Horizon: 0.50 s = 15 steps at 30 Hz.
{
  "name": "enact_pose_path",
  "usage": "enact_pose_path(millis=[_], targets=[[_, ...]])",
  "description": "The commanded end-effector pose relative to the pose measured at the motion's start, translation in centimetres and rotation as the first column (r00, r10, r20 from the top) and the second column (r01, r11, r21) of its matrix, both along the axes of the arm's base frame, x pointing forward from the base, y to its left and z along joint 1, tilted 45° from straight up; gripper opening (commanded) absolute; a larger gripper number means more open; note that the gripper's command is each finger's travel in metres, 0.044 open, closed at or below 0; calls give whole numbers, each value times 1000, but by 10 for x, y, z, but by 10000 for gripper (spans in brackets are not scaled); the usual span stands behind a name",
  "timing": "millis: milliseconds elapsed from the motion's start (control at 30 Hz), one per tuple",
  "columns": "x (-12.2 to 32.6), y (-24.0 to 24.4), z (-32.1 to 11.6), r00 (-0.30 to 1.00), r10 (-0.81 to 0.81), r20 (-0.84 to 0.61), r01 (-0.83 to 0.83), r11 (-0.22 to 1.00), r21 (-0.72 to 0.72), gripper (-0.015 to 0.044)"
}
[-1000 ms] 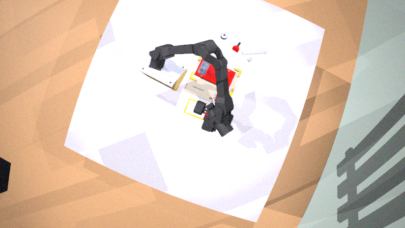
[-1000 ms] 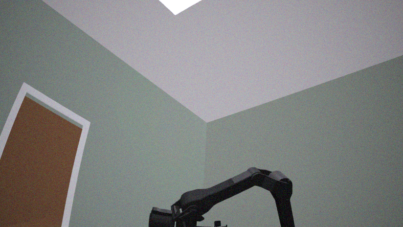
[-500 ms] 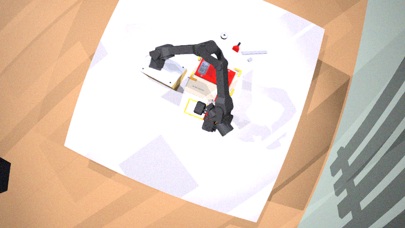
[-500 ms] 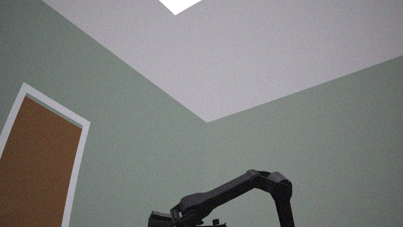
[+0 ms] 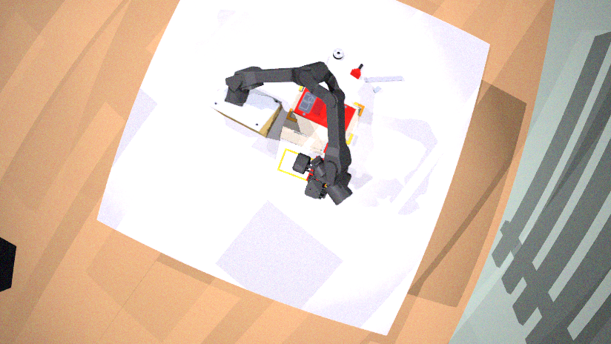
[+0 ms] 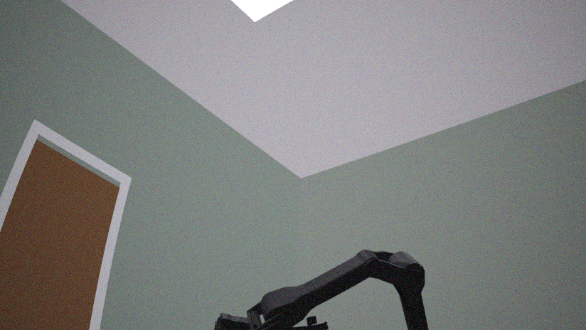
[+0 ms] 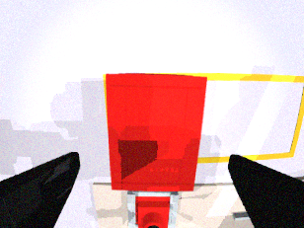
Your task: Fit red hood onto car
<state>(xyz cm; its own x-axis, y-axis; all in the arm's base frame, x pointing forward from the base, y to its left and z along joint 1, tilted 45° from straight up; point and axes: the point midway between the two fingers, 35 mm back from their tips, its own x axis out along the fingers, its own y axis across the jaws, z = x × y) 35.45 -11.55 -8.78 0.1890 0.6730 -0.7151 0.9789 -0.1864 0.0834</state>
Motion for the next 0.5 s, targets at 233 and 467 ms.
enact_pose_path(millis=[233, 467], targets=[[2, 9, -8, 1000, -3, -4, 3, 1000, 9, 440], [3, 13, -12, 1000, -3, -4, 3, 1000, 10, 440]])
